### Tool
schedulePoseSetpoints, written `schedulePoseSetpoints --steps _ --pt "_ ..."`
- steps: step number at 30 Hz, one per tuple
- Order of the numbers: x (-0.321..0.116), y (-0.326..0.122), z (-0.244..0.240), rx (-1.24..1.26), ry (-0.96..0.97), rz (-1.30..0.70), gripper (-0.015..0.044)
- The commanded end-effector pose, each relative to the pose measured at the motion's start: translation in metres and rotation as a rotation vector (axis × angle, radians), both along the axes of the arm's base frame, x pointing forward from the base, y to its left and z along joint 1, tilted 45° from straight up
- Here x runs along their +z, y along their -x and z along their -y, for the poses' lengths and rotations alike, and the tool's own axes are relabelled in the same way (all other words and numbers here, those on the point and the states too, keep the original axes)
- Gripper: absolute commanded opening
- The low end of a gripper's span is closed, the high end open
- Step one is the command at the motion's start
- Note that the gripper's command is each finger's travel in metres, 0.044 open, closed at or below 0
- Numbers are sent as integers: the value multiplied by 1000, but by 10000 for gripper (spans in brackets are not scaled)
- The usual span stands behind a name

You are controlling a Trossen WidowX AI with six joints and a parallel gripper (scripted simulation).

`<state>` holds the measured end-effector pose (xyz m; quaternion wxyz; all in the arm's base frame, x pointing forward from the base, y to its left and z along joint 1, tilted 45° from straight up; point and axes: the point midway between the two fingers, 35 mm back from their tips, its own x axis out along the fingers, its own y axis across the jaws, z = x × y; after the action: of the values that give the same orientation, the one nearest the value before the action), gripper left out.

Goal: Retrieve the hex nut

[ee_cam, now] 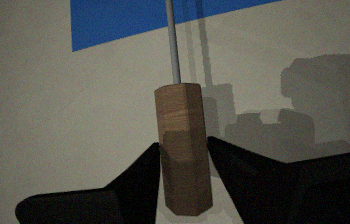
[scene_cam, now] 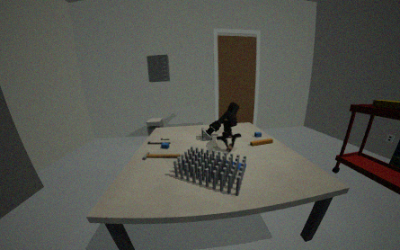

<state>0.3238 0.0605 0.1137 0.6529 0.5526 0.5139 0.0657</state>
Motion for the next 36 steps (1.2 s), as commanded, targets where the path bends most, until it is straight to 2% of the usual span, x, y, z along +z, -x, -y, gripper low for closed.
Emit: schedulePoseSetpoints --steps 1,36 --pt "0 -3 1 5 0 6 0" --pt "-6 -21 8 6 1 8 0"
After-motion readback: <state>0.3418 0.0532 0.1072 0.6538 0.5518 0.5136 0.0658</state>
